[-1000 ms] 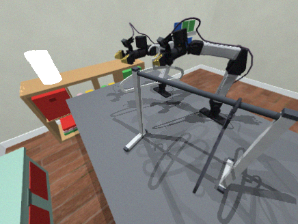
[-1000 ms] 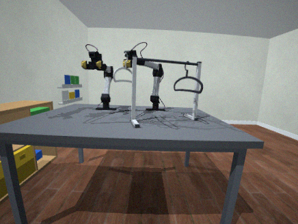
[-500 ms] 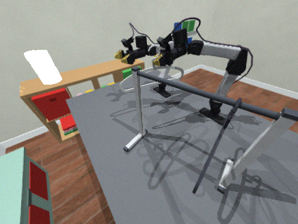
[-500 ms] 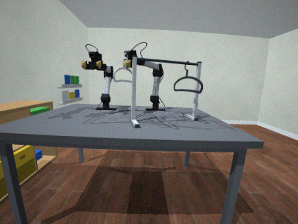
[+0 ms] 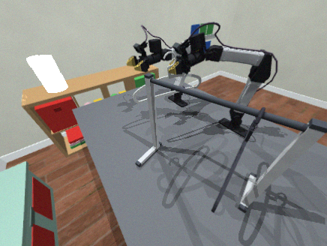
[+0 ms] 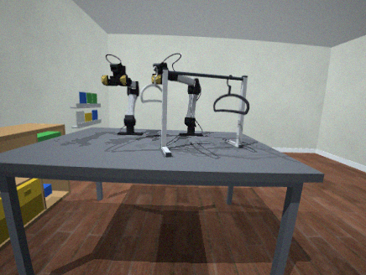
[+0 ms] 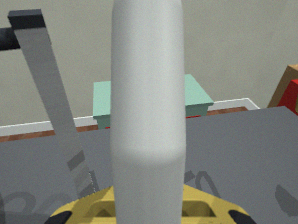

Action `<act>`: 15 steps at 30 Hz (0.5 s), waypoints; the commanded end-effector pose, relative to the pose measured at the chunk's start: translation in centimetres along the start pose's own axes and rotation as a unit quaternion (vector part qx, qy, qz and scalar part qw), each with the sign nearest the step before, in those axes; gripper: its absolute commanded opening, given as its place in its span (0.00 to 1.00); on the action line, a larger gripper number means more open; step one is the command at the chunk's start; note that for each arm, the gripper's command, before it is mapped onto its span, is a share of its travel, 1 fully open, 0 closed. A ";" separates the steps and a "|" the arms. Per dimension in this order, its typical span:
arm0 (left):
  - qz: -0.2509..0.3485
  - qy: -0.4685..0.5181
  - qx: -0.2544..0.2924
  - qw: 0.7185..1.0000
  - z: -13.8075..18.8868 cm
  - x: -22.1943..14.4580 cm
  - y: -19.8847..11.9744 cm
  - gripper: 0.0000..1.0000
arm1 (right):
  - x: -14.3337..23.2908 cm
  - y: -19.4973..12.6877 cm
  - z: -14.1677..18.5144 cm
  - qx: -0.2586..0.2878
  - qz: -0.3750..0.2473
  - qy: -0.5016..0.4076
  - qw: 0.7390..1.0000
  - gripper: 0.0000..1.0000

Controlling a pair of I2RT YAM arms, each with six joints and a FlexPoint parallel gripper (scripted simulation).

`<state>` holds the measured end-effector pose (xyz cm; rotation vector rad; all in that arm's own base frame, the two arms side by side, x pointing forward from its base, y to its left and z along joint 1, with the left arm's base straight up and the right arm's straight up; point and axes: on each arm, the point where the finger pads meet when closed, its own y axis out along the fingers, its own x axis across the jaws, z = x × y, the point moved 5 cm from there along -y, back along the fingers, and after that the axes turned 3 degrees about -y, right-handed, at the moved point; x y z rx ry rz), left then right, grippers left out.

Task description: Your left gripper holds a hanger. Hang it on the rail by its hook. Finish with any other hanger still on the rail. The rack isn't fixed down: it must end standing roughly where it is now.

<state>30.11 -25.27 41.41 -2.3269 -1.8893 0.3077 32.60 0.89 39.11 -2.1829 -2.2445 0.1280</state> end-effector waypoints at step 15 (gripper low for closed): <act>-0.079 -0.074 0.033 0.994 12.0 3.8 -8.4 0.00 | 12.6 -14.3 -7.7 0.096 -0.300 -0.052 0.948 1.00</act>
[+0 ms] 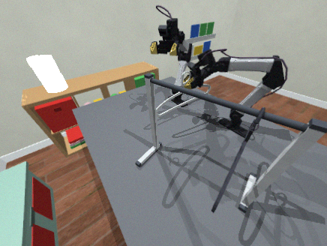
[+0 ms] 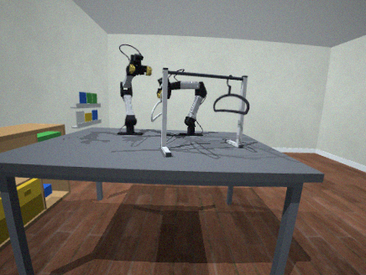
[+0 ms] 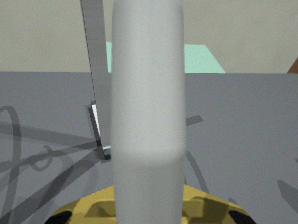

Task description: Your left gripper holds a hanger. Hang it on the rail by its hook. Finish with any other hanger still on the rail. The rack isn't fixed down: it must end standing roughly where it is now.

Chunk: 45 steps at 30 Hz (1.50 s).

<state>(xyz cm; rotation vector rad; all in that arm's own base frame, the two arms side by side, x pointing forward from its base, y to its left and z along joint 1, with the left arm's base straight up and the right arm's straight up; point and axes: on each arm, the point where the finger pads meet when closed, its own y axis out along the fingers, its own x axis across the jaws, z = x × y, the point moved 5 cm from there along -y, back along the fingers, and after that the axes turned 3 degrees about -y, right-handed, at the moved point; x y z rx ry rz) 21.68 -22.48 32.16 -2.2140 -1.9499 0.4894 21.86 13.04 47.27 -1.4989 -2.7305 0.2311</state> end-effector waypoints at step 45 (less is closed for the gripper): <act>-0.190 -0.019 -0.087 0.978 -3.1 11.0 -2.0 0.00 | 6.8 -15.9 -1.9 0.098 -0.273 -0.067 0.955 1.00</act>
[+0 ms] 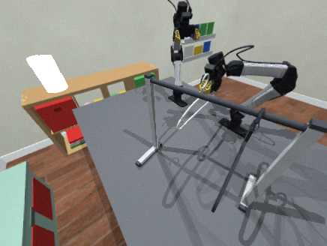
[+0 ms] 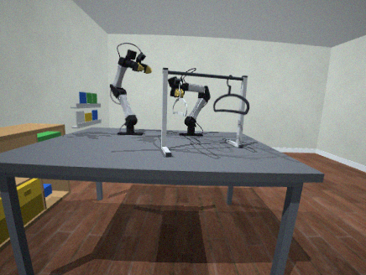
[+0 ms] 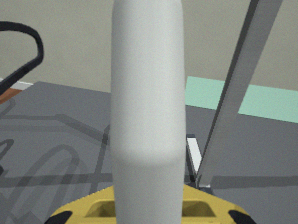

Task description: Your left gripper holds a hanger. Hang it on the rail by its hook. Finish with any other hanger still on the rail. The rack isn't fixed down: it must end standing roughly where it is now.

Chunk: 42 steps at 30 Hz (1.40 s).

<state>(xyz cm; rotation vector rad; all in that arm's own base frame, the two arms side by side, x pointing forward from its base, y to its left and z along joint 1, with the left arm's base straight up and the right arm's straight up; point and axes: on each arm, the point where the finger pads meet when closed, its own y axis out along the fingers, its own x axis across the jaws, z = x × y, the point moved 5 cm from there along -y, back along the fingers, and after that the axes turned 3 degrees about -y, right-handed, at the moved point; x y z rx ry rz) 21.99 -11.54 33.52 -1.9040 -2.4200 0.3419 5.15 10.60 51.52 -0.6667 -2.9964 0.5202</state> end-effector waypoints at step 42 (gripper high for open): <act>-0.082 -0.016 -0.075 0.994 -11.5 12.2 10.8 0.00 | -0.7 -0.2 -3.8 -0.094 0.030 0.006 0.995 1.00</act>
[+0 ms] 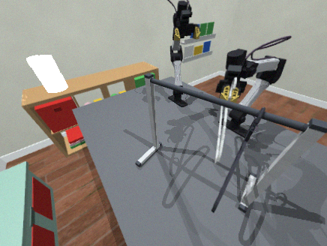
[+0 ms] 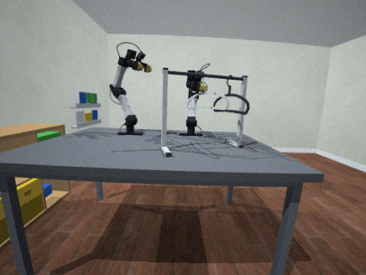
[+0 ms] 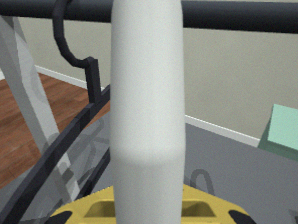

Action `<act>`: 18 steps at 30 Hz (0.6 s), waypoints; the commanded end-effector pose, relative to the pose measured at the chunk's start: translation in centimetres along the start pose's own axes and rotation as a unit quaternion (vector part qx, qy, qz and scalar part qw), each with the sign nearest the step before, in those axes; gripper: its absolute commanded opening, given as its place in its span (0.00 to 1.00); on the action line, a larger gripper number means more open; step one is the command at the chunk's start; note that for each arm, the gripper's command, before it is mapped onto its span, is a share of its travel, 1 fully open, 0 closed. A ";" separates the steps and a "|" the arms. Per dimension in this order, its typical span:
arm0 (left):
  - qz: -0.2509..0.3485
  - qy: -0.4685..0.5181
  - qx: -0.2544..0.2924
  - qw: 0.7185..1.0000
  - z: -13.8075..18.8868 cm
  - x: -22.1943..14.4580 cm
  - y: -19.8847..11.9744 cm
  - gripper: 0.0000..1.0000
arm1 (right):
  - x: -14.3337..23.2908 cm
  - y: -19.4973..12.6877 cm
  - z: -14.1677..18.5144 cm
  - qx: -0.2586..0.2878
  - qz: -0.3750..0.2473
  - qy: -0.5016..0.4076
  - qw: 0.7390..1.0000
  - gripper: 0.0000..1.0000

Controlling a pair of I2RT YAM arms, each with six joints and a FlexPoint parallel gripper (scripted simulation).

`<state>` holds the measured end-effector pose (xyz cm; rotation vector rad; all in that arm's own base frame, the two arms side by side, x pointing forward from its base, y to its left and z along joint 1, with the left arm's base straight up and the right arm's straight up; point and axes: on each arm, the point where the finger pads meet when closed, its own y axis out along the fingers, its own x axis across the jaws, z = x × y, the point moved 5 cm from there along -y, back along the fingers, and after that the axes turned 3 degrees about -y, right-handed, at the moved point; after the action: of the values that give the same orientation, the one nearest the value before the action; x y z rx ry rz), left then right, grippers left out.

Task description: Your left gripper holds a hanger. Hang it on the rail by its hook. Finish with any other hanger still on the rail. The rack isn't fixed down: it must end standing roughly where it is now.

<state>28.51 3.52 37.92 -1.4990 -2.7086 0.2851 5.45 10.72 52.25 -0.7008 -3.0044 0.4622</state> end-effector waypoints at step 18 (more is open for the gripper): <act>0.145 0.030 0.014 0.989 -4.8 -0.6 8.8 0.00 | -0.7 -0.4 -4.5 -0.114 0.031 0.007 0.993 1.00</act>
<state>35.91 8.85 39.80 -1.7382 -2.5079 0.3030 6.21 11.00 54.91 -0.7880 -3.0356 0.2497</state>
